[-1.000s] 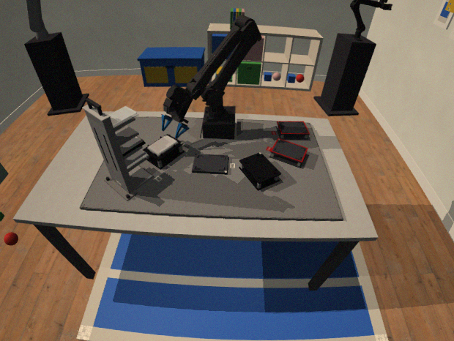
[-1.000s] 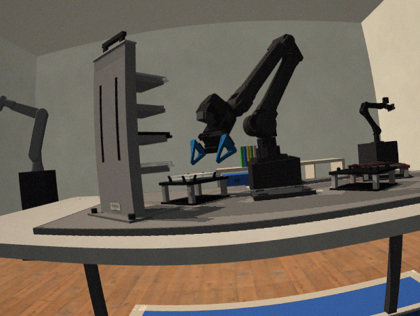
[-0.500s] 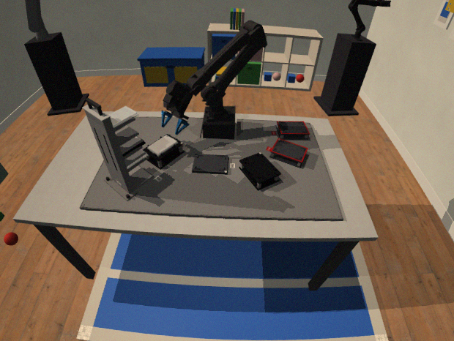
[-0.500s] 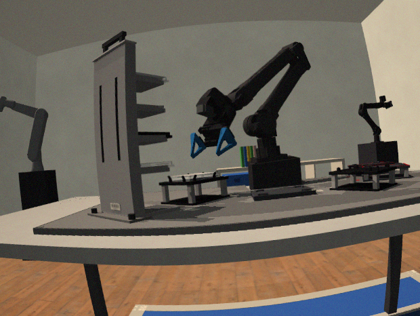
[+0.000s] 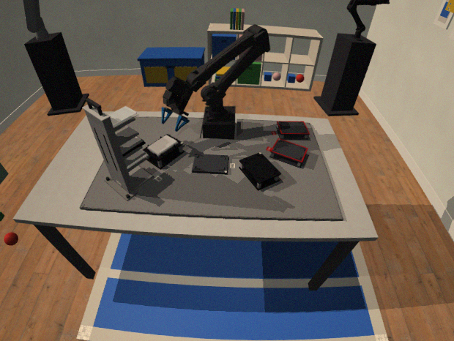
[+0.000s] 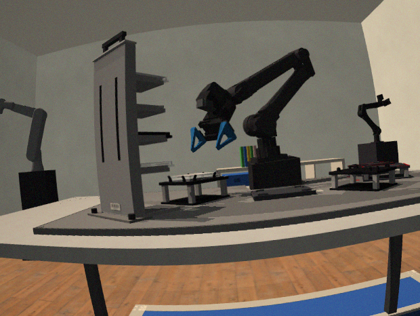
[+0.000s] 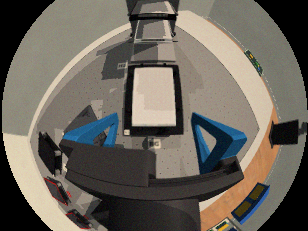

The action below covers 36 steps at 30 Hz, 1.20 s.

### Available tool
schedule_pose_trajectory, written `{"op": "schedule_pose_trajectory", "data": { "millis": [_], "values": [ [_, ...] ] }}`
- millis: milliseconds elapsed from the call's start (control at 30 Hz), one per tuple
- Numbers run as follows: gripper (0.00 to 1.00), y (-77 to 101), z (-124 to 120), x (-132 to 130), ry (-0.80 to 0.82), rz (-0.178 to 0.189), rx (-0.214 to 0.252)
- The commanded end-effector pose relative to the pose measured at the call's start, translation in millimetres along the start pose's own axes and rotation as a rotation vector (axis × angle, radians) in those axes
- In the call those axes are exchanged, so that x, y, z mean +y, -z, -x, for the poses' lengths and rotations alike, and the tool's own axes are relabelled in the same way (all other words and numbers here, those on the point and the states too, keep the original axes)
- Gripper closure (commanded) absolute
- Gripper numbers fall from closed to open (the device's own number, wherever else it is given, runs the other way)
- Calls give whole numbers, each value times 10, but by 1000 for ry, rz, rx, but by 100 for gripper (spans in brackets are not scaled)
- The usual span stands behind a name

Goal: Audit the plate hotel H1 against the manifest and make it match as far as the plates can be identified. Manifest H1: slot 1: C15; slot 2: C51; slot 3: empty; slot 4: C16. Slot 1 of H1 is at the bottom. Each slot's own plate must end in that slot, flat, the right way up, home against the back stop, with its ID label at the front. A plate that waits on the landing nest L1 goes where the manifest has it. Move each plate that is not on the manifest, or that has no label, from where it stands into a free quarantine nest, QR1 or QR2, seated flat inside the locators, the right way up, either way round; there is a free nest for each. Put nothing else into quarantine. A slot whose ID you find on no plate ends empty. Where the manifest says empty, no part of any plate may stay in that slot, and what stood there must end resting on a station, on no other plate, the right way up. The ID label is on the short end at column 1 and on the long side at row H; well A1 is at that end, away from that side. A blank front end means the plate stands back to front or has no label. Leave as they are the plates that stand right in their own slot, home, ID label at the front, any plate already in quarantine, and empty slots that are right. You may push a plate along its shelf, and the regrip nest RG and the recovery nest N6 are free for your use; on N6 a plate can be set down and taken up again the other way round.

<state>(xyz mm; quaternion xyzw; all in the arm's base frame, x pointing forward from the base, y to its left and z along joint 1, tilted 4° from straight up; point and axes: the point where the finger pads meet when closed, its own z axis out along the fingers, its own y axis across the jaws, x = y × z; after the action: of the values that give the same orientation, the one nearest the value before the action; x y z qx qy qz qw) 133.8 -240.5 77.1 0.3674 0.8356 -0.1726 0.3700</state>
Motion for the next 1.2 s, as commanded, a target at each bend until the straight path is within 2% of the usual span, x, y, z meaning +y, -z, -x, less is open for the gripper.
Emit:
{"op": "schedule_pose_trajectory", "data": {
  "millis": [0, 167, 233, 567, 733, 800, 1000, 1100, 1133, 1167],
  "values": [
    [0, -12, 456, -37, 13, 5, 10],
    [0, -178, 544, -26, 11, 6, 145],
    [0, -178, 544, -26, 11, 6, 145],
    [0, -492, 712, -6, 10, 5, 414],
    [0, -508, 700, -2, 10, 4, 549],
    [0, -508, 700, -2, 10, 4, 549],
    [0, -521, 677, 4, 11, 3, 712],
    [0, -551, 643, -17, 4, 1, 724],
    [0, -534, 364, 2, -5, 6, 764],
    [0, -564, 377, -6, -5, 3, 752]
  ]
}}
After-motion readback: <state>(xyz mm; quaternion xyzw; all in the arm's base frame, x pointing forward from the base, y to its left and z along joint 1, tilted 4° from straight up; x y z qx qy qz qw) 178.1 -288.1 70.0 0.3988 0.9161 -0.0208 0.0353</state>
